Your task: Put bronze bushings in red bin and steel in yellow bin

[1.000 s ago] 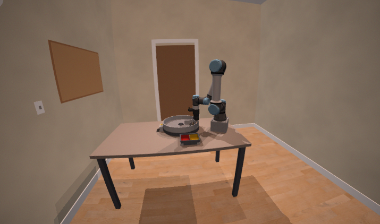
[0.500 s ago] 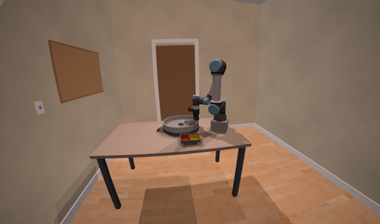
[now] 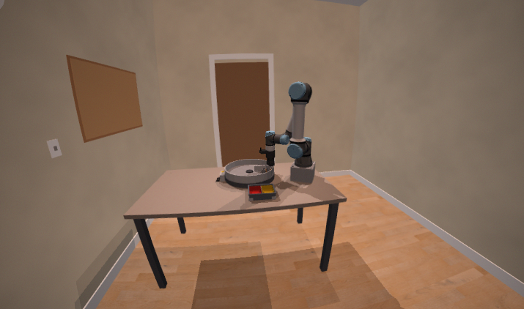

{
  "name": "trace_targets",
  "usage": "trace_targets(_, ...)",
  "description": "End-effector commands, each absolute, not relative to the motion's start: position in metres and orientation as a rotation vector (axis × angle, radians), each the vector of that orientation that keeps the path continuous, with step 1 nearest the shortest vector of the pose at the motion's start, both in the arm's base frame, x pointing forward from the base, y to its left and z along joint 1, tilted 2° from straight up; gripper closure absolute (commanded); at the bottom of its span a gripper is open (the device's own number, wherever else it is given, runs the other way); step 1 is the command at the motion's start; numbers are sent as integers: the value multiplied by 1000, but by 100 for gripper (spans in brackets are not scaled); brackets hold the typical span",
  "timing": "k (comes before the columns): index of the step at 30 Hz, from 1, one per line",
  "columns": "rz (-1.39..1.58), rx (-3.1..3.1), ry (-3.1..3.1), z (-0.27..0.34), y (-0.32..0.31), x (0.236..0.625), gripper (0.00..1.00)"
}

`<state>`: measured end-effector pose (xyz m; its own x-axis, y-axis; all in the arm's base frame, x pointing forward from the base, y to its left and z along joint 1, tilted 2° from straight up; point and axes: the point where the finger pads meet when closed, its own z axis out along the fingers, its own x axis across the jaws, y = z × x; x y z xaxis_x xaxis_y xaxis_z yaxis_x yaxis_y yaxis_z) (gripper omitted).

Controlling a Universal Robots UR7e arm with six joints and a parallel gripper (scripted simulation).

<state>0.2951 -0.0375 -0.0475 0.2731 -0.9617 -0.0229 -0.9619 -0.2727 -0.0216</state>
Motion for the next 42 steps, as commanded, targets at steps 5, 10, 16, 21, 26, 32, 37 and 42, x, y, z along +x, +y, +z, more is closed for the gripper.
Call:
trace_targets(5, 7, -2482, 1876, -47, -38, 295, 100)
trace_targets(10, 7, -2482, 1876, -47, -38, 295, 100)
trace_targets(16, 6, -2482, 1876, -45, -38, 295, 100)
trace_targets(21, 6, -2482, 1876, -44, -38, 295, 100)
trace_targets(26, 6, -2482, 1877, -41, -38, 295, 100)
trace_targets(32, 6, -2482, 1877, -41, -38, 295, 100)
trace_targets(37, 6, -2482, 1877, -39, -38, 295, 100)
trace_targets(42, 6, -2482, 1877, -38, -38, 295, 100)
